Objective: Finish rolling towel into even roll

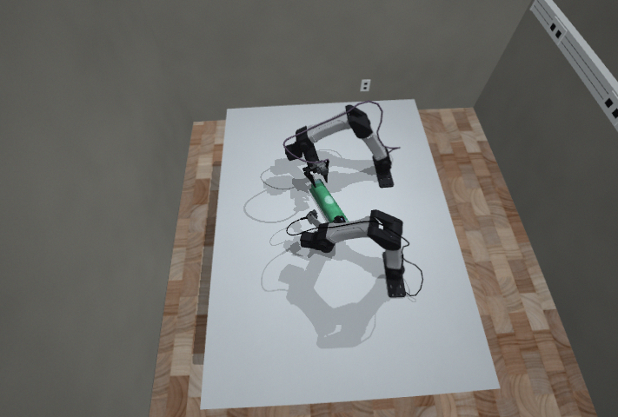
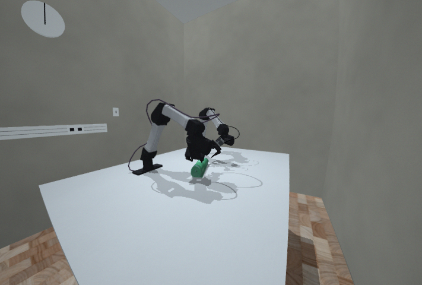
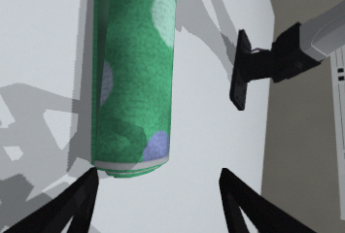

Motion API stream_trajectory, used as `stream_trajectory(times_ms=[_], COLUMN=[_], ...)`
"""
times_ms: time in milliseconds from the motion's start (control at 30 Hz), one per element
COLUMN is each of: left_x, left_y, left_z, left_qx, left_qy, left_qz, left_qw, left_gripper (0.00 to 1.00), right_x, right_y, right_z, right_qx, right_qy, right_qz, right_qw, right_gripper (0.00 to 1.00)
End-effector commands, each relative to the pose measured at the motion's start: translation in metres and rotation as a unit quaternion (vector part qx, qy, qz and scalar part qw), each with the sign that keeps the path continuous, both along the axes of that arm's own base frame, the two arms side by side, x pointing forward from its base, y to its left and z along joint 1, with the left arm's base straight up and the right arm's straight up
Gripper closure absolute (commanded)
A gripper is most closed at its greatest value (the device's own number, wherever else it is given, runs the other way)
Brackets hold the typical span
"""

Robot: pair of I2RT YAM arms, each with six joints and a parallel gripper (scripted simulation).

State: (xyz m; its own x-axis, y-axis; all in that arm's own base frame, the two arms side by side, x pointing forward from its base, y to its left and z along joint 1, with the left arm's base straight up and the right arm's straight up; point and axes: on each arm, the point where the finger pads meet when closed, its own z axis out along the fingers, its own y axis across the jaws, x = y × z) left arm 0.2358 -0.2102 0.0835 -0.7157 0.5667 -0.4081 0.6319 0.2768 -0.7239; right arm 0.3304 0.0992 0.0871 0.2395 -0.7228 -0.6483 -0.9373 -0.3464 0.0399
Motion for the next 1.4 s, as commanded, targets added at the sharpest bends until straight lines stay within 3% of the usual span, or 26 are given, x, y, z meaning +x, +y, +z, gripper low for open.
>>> stream_trajectory(times_ms=[0, 200, 800, 1100, 1367], left_x=[0.008, 0.008, 0.008, 0.004, -0.014], left_y=[-0.002, -0.002, -0.002, 0.001, 0.016], left_z=[0.01, 0.01, 0.01, 0.013, 0.029], left_qx=[-0.011, -0.011, -0.011, -0.003, 0.039], left_qy=[-0.018, -0.018, -0.018, -0.032, -0.102], left_qz=[0.0, 0.0, 0.0, -0.003, -0.018], left_qw=[1.0, 1.0, 1.0, 0.999, 0.994], left_gripper=[0.15, 0.15, 0.15, 0.15, 0.15], right_x=[0.001, 0.001, 0.017, 0.014, -0.004], right_y=[0.001, 0.001, -0.04, -0.045, -0.061], right_z=[0.019, 0.023, 0.075, 0.078, 0.085], right_qx=[0.003, 0.003, 0.003, 0.001, -0.013], right_qy=[-0.02, -0.02, -0.02, -0.027, -0.063], right_qz=[0.004, 0.004, 0.004, 0.0, -0.021], right_qw=[1.0, 1.0, 1.0, 1.0, 0.998], right_gripper=[0.36, 0.15, 0.15, 0.15, 0.15])
